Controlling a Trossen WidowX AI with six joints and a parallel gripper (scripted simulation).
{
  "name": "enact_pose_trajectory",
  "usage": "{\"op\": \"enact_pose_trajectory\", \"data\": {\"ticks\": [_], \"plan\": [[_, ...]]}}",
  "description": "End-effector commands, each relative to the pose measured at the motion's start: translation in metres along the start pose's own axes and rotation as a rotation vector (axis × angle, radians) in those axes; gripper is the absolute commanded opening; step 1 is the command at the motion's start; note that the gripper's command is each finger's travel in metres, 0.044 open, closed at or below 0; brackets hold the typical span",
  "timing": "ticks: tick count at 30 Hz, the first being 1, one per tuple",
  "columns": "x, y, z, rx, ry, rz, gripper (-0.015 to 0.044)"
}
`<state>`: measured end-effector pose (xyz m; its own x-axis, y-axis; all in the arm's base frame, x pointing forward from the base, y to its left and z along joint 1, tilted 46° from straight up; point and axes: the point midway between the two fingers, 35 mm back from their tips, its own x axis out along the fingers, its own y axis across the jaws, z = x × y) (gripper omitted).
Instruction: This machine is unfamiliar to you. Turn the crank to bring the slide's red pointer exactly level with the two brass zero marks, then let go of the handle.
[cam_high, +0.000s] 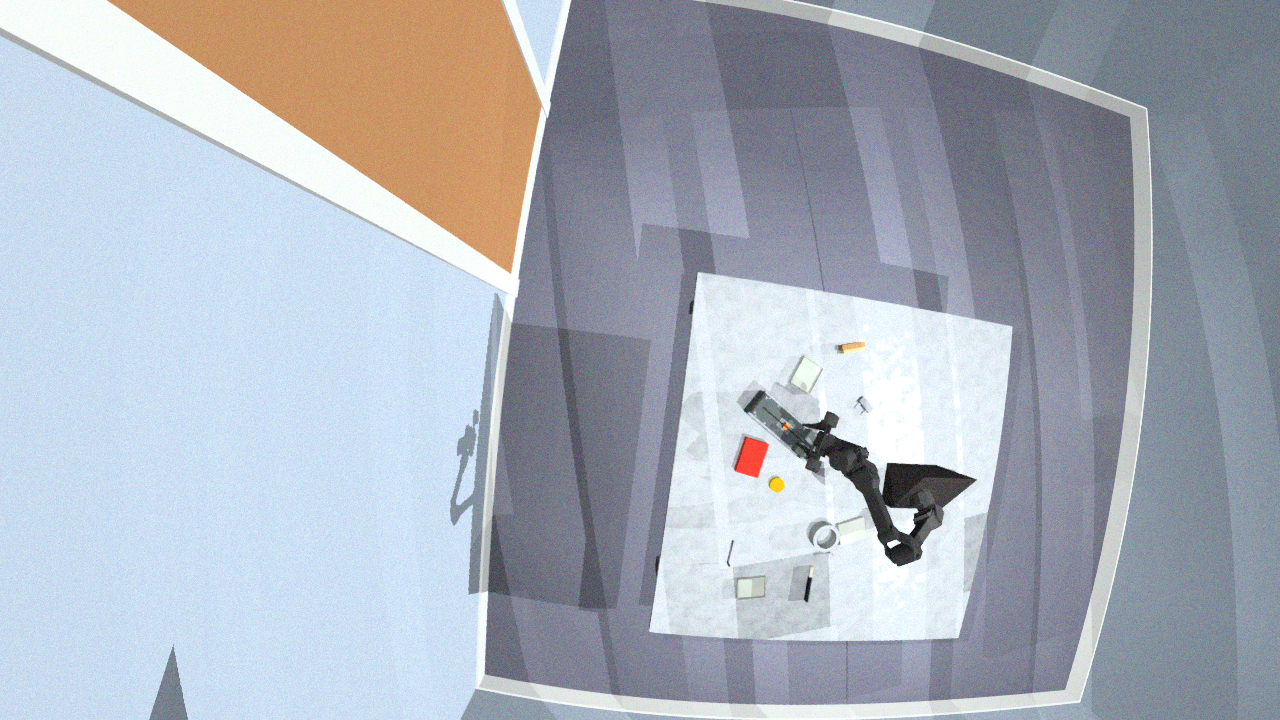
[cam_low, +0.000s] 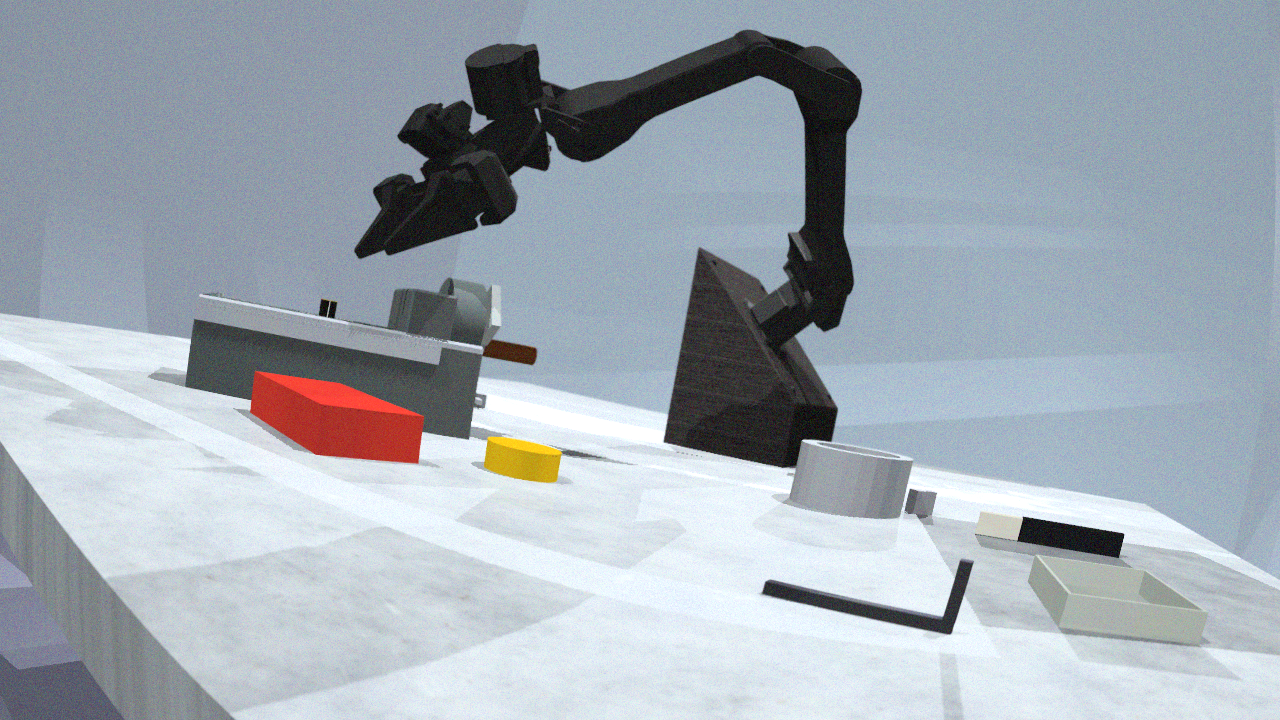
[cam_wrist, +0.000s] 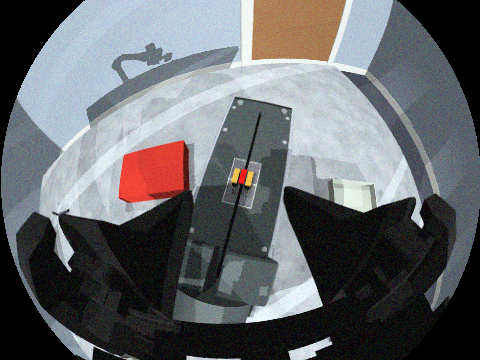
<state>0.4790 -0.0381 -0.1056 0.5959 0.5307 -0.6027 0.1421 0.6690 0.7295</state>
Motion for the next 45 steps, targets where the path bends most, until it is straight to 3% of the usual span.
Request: {"op": "enact_pose_trajectory", "data": {"ticks": [1, 9, 27, 43, 45], "plan": [[0.0, 0.0, 0.0, 0.0, 0.0, 0.0, 0.0204], [0.0, 0.0, 0.0, 0.0, 0.0, 0.0, 0.0], [0.0, 0.0001, 0.0, 0.0, 0.0, 0.001, 0.0], [0.0, 0.0001, 0.0, 0.0, 0.0, 0.001, 0.042], [0.0, 0.0001, 0.0, 0.0, 0.0, 0.001, 0.044]]}}
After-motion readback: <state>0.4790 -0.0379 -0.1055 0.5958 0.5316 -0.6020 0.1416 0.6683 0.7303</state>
